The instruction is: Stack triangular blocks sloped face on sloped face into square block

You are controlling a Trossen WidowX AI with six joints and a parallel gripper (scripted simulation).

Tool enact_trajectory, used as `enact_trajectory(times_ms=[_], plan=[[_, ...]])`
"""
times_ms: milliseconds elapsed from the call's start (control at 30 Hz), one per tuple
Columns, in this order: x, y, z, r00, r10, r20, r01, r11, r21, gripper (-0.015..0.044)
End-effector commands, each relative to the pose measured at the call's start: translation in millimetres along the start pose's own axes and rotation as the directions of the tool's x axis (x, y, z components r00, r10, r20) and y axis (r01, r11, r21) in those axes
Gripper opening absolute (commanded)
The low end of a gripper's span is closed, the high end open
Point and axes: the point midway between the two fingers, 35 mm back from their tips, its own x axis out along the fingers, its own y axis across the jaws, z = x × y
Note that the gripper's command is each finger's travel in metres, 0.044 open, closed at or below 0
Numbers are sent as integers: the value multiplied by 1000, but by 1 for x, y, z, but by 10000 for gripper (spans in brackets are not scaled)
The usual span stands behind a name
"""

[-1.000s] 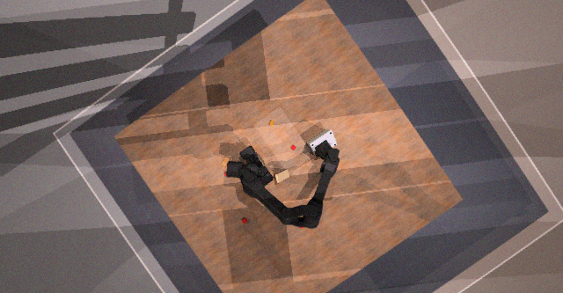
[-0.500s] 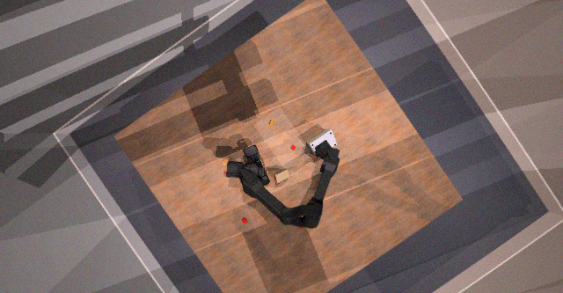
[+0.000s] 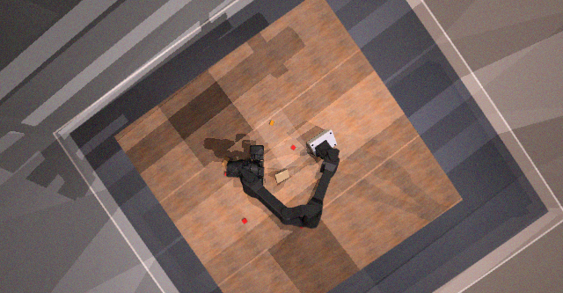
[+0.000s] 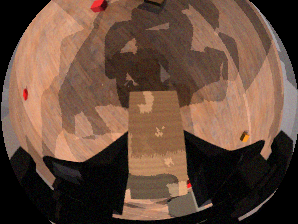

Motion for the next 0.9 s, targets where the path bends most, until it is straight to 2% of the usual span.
enact_trajectory(times_ms=[0,433,867], plan=[[1,-1,0,1000,-1,-1,2,996,91,0],[1,-2,0,1000,-2,0,2,908,418,0],[1,-3,-1,1000,-3,0,2,716,698,0]])
